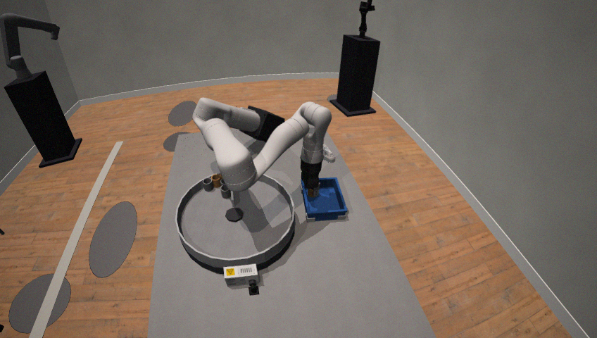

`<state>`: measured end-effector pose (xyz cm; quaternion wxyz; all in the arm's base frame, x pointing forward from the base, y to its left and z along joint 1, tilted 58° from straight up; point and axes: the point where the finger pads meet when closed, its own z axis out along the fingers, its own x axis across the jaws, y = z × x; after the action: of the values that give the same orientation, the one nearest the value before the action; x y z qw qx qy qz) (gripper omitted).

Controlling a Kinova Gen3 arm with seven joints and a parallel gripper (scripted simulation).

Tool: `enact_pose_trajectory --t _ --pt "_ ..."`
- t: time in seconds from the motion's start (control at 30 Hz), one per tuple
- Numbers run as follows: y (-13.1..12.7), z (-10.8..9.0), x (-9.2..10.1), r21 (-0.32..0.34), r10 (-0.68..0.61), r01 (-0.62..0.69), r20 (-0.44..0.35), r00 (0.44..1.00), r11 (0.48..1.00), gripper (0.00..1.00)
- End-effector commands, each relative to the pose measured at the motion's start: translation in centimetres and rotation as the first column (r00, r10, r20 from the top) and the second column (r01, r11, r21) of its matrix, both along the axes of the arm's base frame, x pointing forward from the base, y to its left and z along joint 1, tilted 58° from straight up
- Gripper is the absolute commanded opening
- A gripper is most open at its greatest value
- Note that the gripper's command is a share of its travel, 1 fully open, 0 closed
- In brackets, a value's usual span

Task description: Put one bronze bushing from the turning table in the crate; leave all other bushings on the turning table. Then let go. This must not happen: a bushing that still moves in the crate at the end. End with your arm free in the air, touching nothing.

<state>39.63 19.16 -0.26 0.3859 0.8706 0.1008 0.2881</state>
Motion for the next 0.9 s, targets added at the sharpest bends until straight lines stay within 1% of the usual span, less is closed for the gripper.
enact_pose_trajectory --t 0.0,0.87 --pt "0.1 0.03 -0.02 0.001 0.002 -0.002 0.0 1.0 1.0 0.47" --pt "0.1 0.03 -0.02 0.001 0.002 -0.002 0.0 1.0 1.0 0.47"
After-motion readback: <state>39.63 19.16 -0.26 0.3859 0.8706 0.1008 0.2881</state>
